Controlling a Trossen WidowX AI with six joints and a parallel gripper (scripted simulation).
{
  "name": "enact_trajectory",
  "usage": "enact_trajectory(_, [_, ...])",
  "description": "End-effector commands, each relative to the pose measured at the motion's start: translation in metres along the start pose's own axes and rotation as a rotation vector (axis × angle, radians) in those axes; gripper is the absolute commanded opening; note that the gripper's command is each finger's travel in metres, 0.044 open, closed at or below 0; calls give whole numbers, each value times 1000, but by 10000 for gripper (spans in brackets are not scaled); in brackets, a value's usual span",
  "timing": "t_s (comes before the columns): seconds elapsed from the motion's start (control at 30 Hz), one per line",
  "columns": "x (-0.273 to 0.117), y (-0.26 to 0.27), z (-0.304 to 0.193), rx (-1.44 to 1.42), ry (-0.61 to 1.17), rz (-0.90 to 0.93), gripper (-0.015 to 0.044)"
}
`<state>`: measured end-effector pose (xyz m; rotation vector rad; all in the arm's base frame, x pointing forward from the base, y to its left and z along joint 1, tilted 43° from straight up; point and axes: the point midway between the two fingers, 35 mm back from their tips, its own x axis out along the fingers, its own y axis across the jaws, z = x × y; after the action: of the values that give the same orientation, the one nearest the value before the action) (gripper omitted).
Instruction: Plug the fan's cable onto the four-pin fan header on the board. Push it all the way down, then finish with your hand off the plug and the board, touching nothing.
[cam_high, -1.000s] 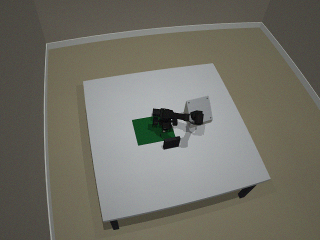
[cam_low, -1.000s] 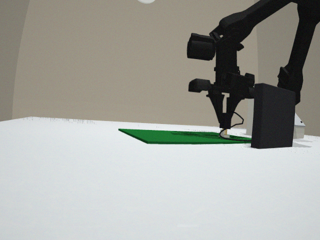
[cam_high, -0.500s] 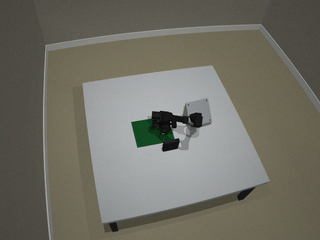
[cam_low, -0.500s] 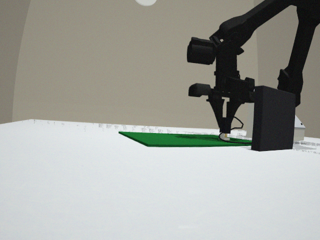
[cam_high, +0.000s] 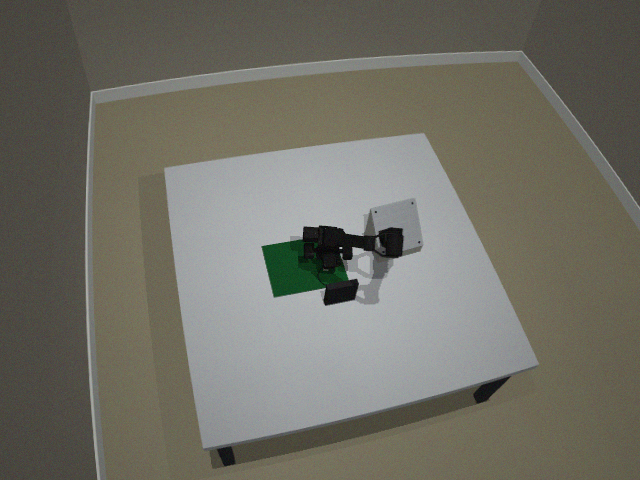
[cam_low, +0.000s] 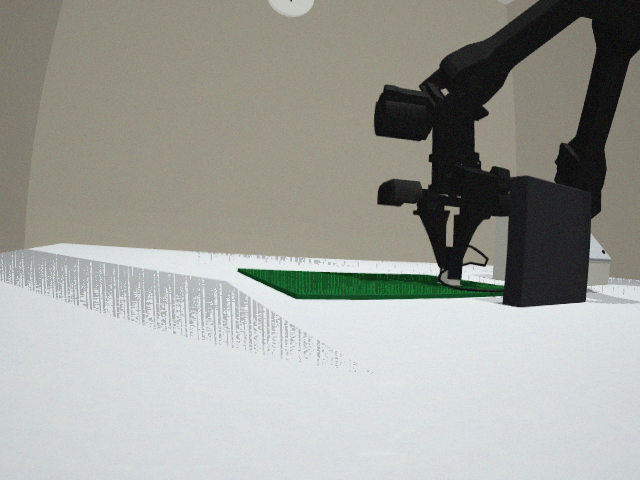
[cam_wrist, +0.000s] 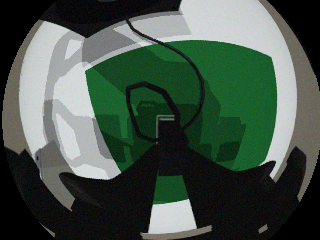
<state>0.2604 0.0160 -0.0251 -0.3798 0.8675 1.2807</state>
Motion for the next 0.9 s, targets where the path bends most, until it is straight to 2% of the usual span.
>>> enact_trajectory(0.0, [4, 0, 1, 7, -6, 0, 0])
enact_trajectory(0.03, [5, 0, 1, 7, -6, 0, 0])
enact_trajectory(0.37, [1, 0, 0, 0, 0, 0, 260])
enact_trajectory(0.47, [-2, 0, 0, 0, 0, 0, 260])
enact_trajectory(0.6, [-51, 0, -1, 7, -3, -1, 260])
enact_trajectory(0.87, [-54, 0, -1, 7, -4, -1, 260])
